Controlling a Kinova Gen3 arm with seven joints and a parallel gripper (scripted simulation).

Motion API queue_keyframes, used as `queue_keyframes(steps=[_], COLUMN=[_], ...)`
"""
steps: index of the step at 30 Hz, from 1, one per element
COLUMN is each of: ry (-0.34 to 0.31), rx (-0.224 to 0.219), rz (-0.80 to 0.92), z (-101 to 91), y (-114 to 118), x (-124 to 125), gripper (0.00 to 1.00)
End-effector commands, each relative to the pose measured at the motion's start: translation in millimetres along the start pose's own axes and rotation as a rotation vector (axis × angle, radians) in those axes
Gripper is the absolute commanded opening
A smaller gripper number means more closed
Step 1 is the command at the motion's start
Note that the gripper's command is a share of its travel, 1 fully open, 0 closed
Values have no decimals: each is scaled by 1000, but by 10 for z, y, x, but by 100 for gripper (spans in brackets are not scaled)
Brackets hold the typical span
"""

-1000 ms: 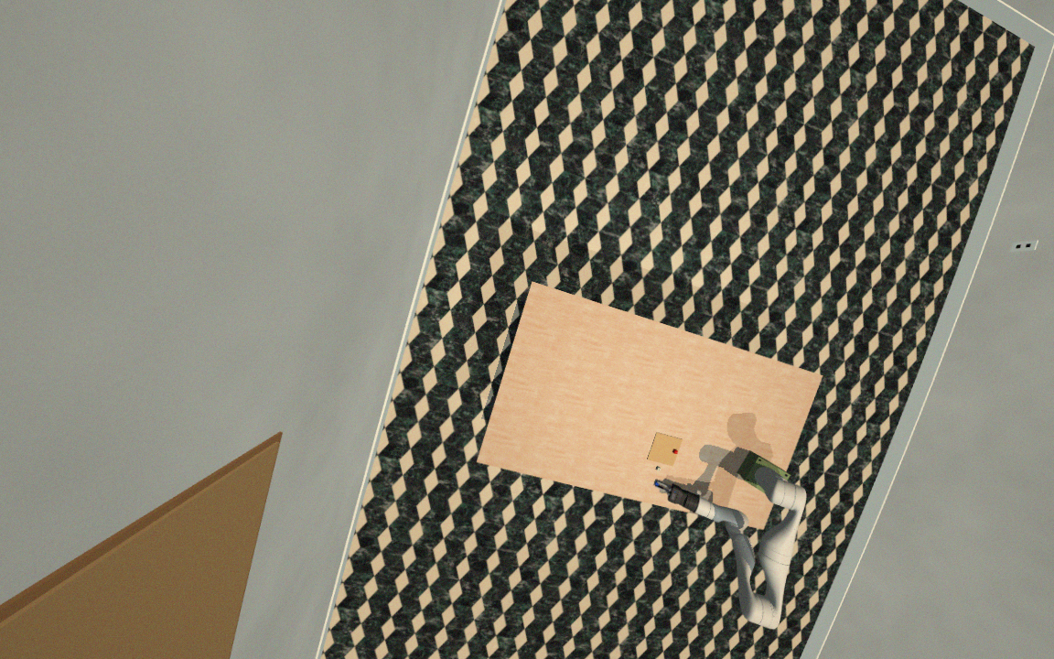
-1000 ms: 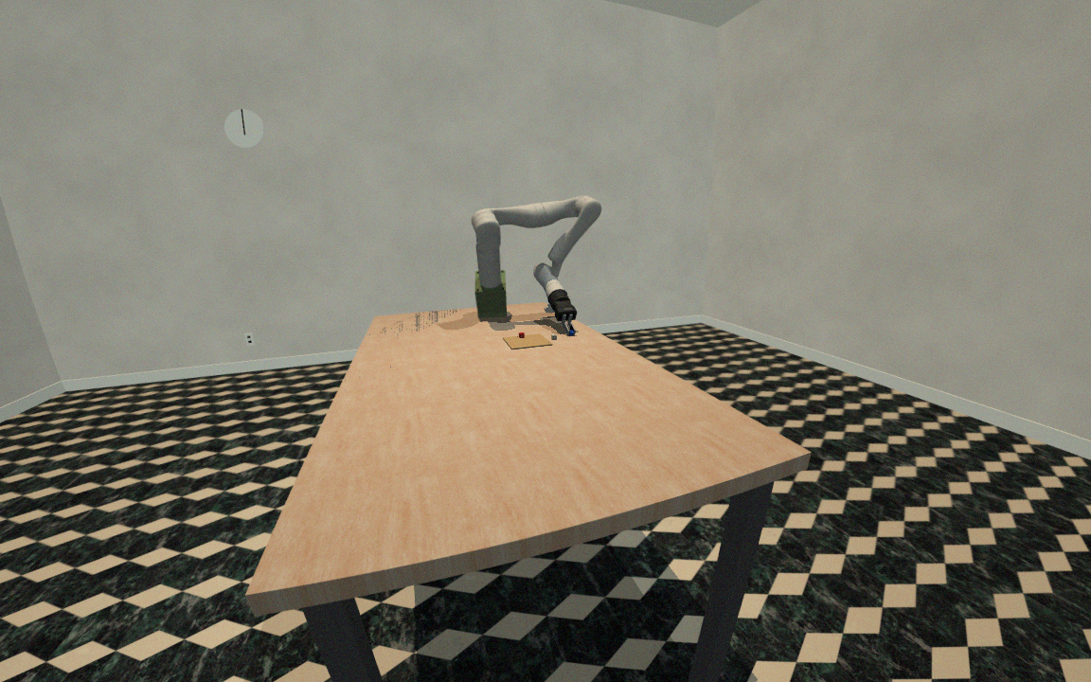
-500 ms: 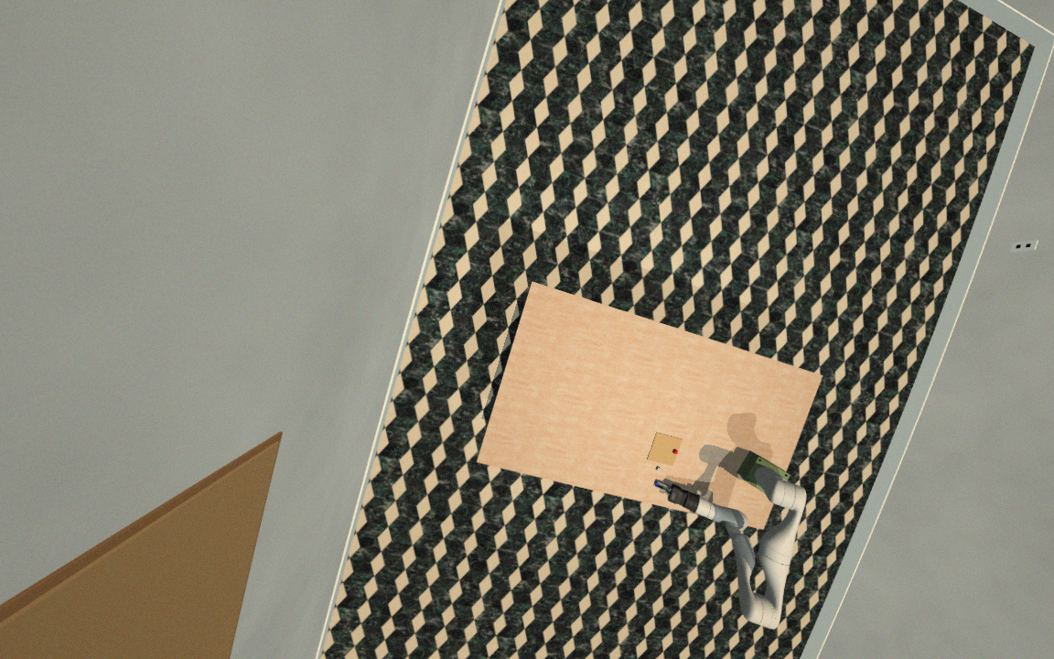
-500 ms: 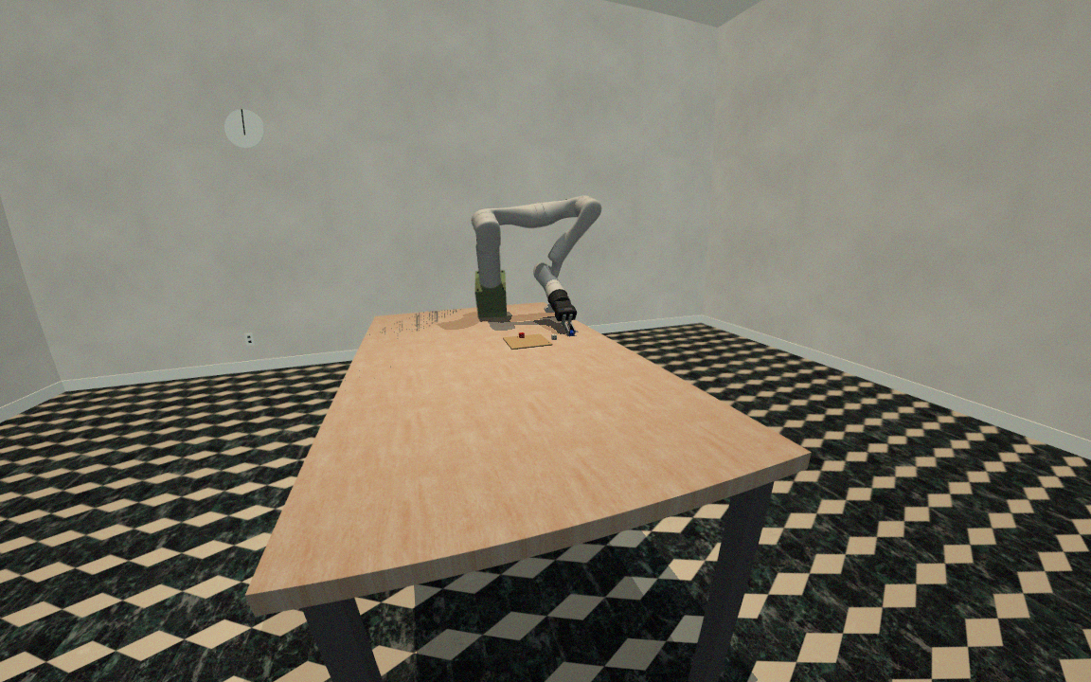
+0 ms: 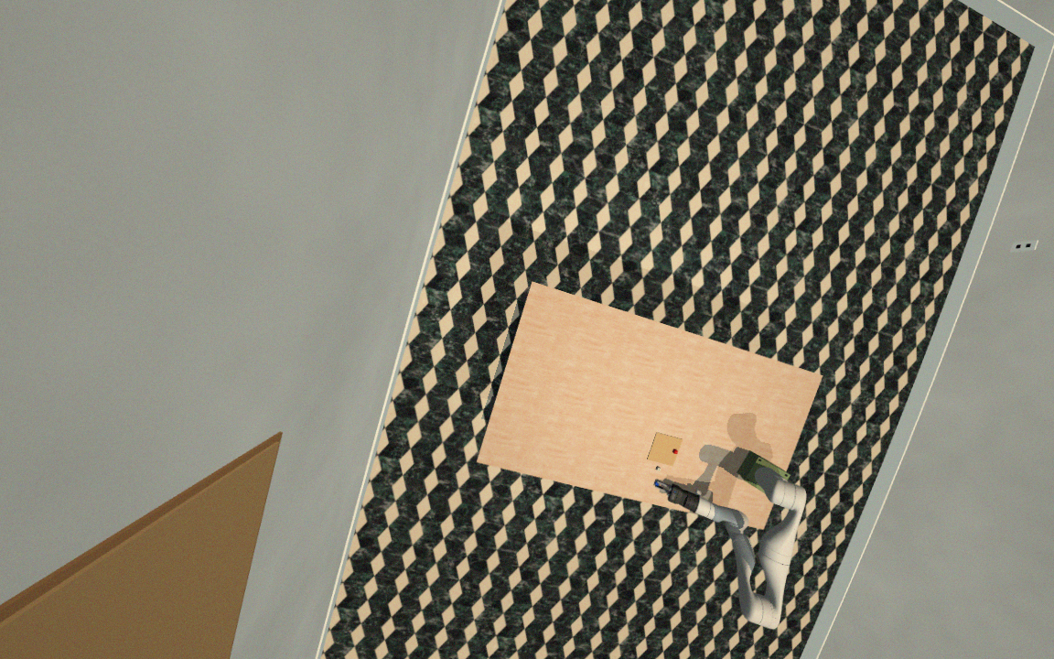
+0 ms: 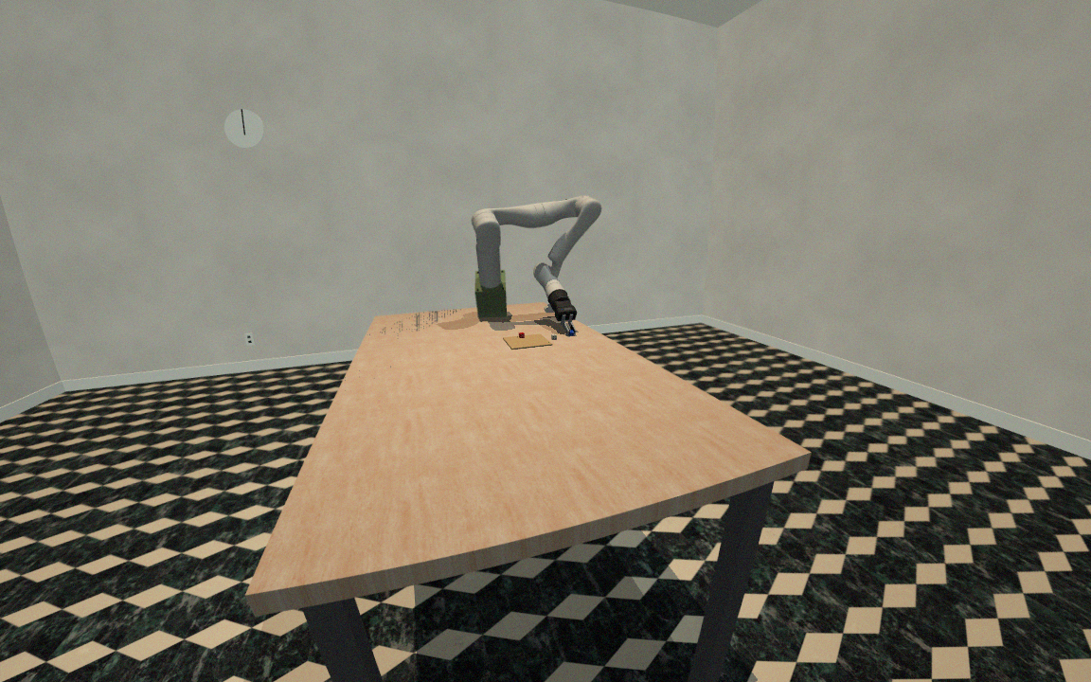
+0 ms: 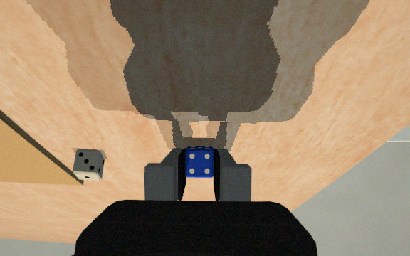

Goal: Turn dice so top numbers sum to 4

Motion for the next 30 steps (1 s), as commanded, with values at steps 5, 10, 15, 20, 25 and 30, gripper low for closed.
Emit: queue_keyframes(steps=[5, 10, 15, 20, 25, 30], ry=[-1, -1, -1, -1, -1, -1], rx=[-1, -1, -1, -1, -1, -1], rz=[1, 1, 1, 1, 1, 1], z=[-1, -1, -1, -1, -1, -1], y=[3, 3, 3, 3, 3, 3], x=[-5, -5, -5, -5, -5, -5], gripper=[52, 58, 64, 64, 64, 64])
Point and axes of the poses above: the point where the finger pads meet when closed, its own z axis out along the fingers, its own y axis across the jaws, x = y × z, the point moved 8 cm from there along -z, back along the fingers, and after that the axes turned 1 degree about -z, right-handed, at the moved point
